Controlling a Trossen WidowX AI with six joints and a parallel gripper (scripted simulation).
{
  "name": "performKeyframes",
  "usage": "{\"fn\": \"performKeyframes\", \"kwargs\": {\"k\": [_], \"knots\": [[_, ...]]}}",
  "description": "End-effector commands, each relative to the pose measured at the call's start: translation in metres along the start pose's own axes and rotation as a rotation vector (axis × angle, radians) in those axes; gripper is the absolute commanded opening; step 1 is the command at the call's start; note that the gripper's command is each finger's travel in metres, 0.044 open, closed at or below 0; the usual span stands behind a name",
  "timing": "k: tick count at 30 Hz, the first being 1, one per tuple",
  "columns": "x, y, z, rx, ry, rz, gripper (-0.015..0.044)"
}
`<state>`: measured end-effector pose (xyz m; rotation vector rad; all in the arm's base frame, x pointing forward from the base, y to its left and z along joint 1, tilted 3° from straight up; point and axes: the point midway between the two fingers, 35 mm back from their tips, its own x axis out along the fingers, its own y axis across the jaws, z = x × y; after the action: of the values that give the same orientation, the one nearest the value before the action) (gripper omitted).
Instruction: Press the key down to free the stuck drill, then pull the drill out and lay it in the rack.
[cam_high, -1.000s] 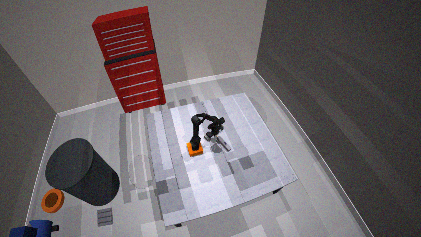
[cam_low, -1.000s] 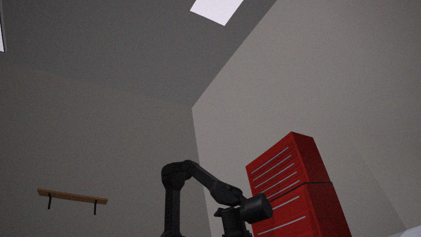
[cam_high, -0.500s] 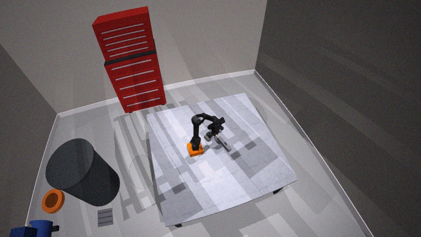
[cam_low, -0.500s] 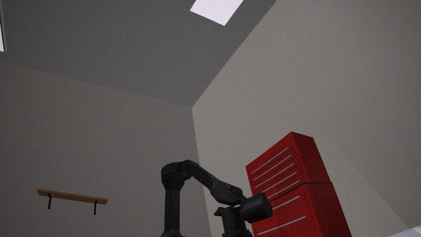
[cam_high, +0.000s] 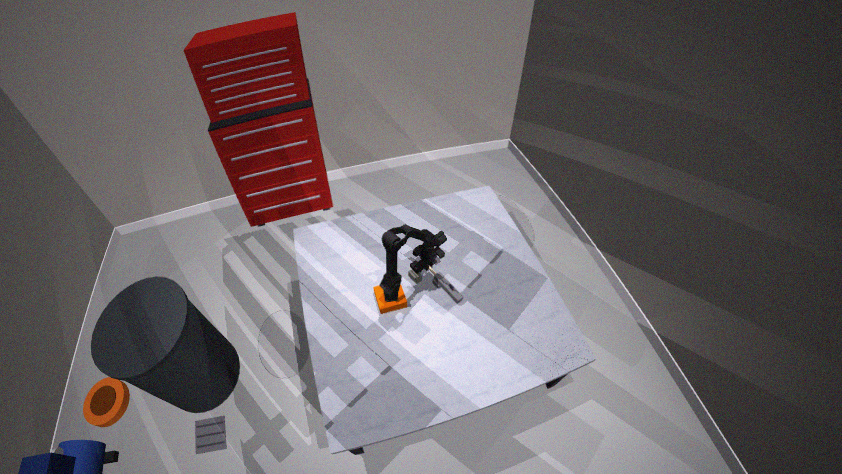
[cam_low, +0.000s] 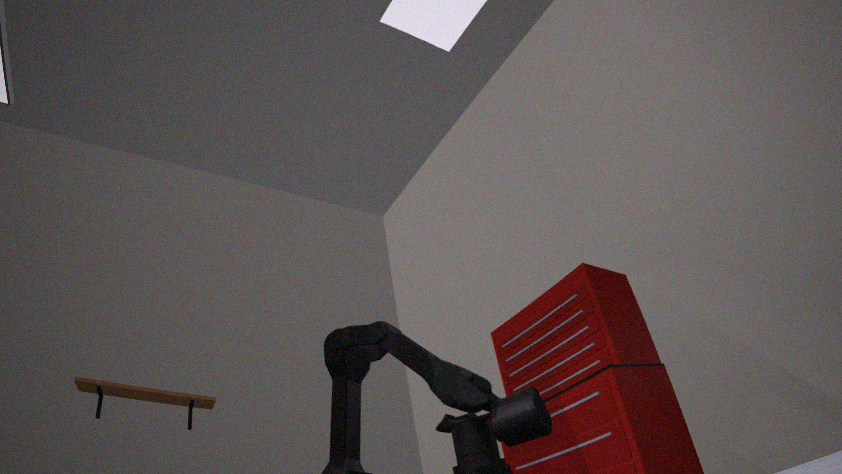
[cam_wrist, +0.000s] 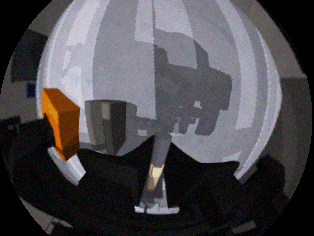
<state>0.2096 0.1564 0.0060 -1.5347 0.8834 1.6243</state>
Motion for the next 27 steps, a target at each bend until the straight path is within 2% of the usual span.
{"fn": "performKeyframes", "kwargs": {"k": [1, 27], "knots": [[-0.002, -0.001, 0.007, 0.006, -0.001, -0.003, 0.0], [-0.006, -0.003, 0.045, 0.005, -0.004, -0.004, 0.0]]}}
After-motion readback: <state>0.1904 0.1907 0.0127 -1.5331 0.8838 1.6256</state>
